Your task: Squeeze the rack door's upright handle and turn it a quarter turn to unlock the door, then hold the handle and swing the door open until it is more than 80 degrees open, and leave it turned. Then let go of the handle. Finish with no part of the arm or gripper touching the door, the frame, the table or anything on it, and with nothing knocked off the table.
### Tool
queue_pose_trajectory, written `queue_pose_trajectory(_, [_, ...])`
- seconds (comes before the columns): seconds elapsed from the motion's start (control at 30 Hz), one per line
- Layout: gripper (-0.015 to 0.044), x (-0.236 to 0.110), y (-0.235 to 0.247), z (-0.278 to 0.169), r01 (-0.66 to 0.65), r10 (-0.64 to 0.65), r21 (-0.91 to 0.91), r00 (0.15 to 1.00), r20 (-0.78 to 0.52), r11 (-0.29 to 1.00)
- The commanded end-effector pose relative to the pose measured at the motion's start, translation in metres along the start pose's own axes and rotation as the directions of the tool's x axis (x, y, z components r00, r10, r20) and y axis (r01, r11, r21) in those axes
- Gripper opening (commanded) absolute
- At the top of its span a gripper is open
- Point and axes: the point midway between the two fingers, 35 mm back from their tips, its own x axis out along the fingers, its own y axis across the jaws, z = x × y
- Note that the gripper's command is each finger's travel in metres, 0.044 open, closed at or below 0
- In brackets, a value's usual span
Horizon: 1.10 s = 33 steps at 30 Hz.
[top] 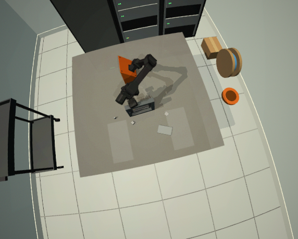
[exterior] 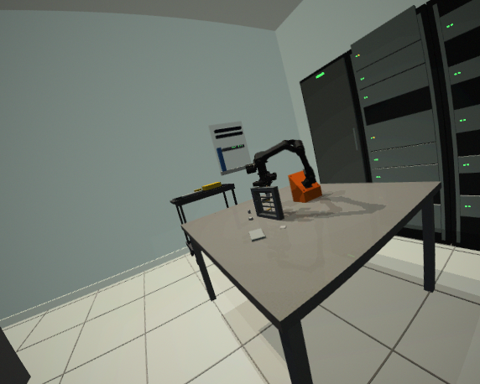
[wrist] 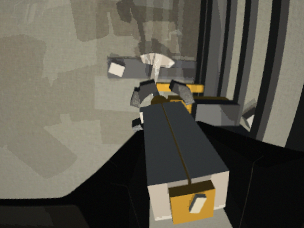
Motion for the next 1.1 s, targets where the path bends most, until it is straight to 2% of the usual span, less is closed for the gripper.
queue_pose_trajectory(0.0, [0.0024,0.000,0.000,0.000,0.000,0.000,-0.001,1.000,0.001,1.000])
queue_pose_trajectory(0.13, [0.0024,0.000,0.000,0.000,0.000,0.000,0.013,1.000,0.001,1.000])
queue_pose_trajectory(0.5, [0.0024,0.000,0.010,0.006,0.000,0.000,0.253,1.000,0.001,0.967])
queue_pose_trajectory(1.07, [0.0024,0.000,0.035,0.027,-0.003,0.002,0.590,1.000,0.002,0.807])
